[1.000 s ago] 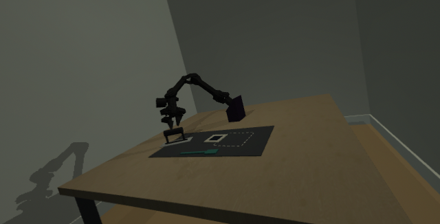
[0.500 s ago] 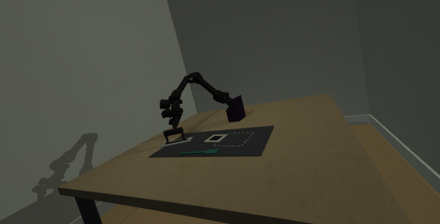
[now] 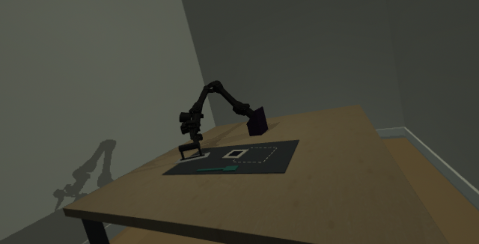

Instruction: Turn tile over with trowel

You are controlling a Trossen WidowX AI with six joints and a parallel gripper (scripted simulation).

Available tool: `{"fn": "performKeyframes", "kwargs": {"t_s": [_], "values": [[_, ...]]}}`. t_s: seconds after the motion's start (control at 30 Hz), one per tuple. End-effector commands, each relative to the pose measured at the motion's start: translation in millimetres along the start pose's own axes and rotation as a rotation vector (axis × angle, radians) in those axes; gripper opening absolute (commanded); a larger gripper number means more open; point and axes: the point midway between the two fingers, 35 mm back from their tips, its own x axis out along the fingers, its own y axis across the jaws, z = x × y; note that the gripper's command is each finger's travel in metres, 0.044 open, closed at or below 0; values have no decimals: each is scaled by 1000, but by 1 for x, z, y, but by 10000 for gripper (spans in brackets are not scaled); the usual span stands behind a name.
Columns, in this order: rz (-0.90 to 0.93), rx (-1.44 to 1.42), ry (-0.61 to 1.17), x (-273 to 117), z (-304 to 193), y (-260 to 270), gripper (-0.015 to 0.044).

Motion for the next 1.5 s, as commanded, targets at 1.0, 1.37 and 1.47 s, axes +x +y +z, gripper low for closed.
{"fn": "performKeyframes", "kwargs": {"t_s": [1.0,1.37,1.47], "values": [[14,122,12,39,1,0,300],[13,155,22,57,0,1,300],[13,159,23,59,0,1,300]]}}
